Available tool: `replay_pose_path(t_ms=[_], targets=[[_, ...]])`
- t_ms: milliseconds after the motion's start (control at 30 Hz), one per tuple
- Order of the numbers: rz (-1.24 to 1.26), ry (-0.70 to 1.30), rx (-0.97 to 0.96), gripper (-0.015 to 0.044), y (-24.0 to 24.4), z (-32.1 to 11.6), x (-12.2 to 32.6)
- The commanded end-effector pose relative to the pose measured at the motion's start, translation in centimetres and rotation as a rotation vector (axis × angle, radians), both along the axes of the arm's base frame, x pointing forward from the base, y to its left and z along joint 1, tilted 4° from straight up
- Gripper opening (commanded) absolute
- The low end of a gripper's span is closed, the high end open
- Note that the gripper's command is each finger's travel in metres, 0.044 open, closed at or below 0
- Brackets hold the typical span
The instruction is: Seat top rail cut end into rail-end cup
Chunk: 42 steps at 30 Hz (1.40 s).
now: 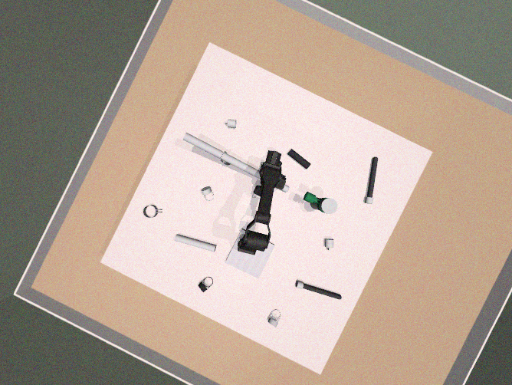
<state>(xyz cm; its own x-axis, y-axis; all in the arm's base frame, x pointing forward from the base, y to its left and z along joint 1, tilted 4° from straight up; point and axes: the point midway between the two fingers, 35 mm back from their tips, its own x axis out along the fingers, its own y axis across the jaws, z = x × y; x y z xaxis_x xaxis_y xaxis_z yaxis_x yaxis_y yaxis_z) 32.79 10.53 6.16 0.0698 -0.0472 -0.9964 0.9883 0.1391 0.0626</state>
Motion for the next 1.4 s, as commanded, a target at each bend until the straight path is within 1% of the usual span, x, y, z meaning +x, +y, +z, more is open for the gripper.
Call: replay_pose_path(t_ms=[0,367,533,633,667,900,1367], targets=[[0.007,0.005,0.004,0.0414,0.0,-0.5,0.0],[0.007,0.005,0.004,0.0125,0.0,-0.5,0.0],[0.007,0.005,0.004,0.0092,0.0,-0.5,0.0],[0.007,0.005,0.004,0.0013,0.0,-0.2,-0.1],[0.007,0.005,0.004,0.0000,0.0,0.0,-0.1],[-0.001,0.000,-0.058,0.0000,-0.6,1.4,0.0],[-0.020,-0.041,-0.326,0.0000,-3.3,7.9,0.1]])
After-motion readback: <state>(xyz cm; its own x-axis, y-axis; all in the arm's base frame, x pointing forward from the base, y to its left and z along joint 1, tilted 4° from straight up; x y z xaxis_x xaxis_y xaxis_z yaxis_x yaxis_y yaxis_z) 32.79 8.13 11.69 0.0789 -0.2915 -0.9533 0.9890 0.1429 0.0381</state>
